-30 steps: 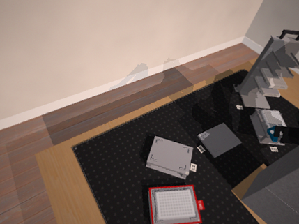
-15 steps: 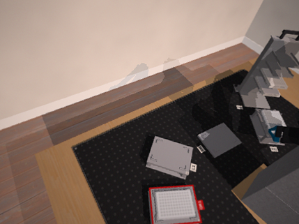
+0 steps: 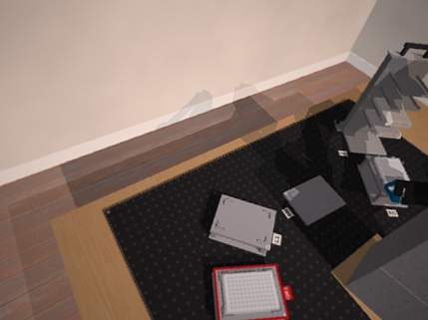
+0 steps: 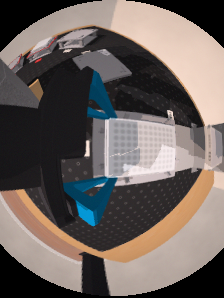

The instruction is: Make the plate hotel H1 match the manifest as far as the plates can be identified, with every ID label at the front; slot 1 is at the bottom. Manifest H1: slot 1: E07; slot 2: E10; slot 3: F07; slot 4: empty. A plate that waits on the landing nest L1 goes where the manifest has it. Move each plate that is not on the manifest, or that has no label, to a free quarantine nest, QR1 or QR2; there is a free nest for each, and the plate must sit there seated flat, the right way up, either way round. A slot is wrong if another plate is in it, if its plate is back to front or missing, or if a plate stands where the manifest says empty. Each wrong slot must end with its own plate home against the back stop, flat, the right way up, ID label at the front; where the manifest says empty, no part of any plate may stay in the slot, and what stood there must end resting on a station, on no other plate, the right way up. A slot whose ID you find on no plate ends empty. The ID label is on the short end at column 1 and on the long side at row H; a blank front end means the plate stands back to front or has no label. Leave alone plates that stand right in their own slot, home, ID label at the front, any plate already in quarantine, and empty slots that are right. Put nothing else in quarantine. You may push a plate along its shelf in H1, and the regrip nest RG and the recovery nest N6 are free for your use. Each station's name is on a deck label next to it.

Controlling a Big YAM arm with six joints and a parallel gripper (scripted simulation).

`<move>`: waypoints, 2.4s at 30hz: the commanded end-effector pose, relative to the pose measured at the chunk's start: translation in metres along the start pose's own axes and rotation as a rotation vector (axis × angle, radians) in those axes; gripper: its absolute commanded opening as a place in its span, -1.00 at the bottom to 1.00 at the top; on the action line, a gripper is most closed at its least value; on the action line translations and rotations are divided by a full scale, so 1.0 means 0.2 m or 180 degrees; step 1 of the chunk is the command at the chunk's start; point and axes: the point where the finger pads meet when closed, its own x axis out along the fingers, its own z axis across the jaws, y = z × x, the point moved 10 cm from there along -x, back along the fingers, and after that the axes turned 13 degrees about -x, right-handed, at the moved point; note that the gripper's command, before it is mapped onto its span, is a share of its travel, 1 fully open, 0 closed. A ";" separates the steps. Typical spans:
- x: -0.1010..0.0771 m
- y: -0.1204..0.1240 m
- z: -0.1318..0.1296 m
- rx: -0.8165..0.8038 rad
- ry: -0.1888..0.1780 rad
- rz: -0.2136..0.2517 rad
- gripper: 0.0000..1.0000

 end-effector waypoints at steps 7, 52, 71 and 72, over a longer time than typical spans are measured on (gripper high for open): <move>-0.08 -0.04 0.00 0.0007 -0.0014 0.0015 0.72; -0.22 -0.17 -0.02 0.0022 -0.0043 0.0038 0.72; -0.27 -0.22 -0.04 0.0012 -0.0031 0.0018 0.72; -0.28 -0.22 -0.03 0.0019 -0.0042 0.0032 0.72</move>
